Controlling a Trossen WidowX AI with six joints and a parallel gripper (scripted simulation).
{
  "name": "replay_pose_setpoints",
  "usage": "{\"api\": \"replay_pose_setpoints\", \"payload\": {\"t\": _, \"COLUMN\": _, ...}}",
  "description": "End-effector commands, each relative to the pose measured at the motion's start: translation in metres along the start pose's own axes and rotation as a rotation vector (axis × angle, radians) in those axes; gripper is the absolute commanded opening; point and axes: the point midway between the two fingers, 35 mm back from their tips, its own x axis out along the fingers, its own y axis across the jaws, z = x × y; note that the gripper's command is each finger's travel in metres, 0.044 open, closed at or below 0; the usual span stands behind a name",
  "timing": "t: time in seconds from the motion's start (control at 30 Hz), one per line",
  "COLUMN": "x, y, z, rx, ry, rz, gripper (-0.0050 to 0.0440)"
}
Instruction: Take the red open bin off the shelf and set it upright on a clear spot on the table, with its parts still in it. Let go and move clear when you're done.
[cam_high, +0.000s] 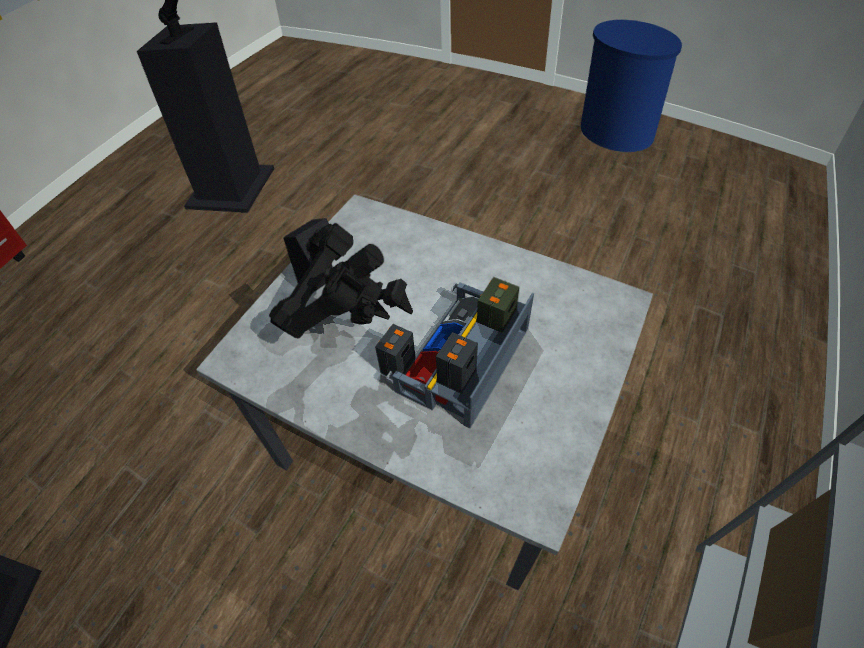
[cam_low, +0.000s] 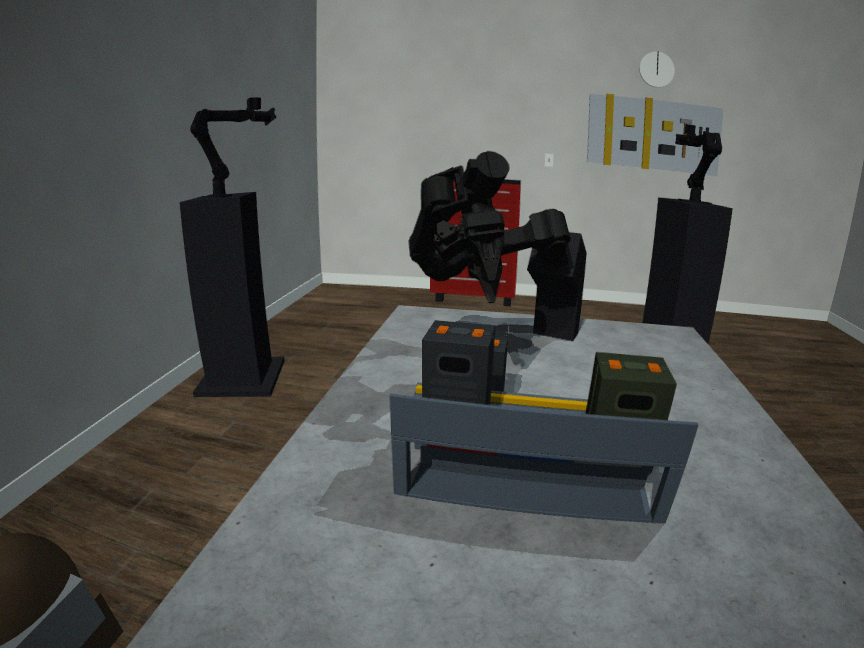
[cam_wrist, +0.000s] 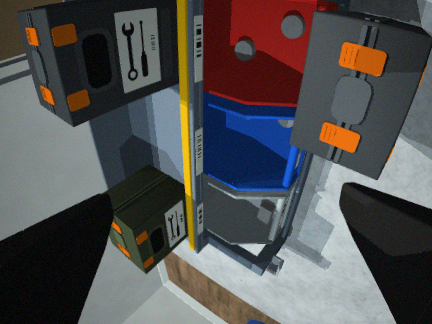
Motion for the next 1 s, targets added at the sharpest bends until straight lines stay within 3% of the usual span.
{"api": "replay_pose_setpoints", "payload": {"t": 0.0, "x": 0.008, "y": -0.006, "z": 0.002, "rx": 0.005, "ry": -0.017, "rz": -0.048, "gripper": 0.0440}}
{"api": "replay_pose_setpoints", "payload": {"t": 0.13, "x": 0.041, "y": -0.033, "z": 0.013, "rx": 0.047, "ry": -0.082, "rz": -0.241, "gripper": 0.0440}}
{"api": "replay_pose_setpoints", "payload": {"t": 0.53, "x": 0.041, "y": -0.033, "z": 0.013, "rx": 0.047, "ry": -0.082, "rz": -0.241, "gripper": 0.0440}}
{"api": "replay_pose_setpoints", "payload": {"t": 0.57, "x": 0.008, "y": -0.005, "z": 0.003, "rx": 0.049, "ry": -0.015, "rz": -0.048, "gripper": 0.0440}}
{"api": "replay_pose_setpoints", "payload": {"t": 0.7, "x": 0.041, "y": -0.033, "z": 0.014, "rx": 0.078, "ry": -0.081, "rz": -0.242, "gripper": 0.0440}}
{"api": "replay_pose_setpoints", "payload": {"t": 0.97, "x": 0.041, "y": -0.033, "z": 0.014, "rx": 0.078, "ry": -0.081, "rz": -0.242, "gripper": 0.0440}}
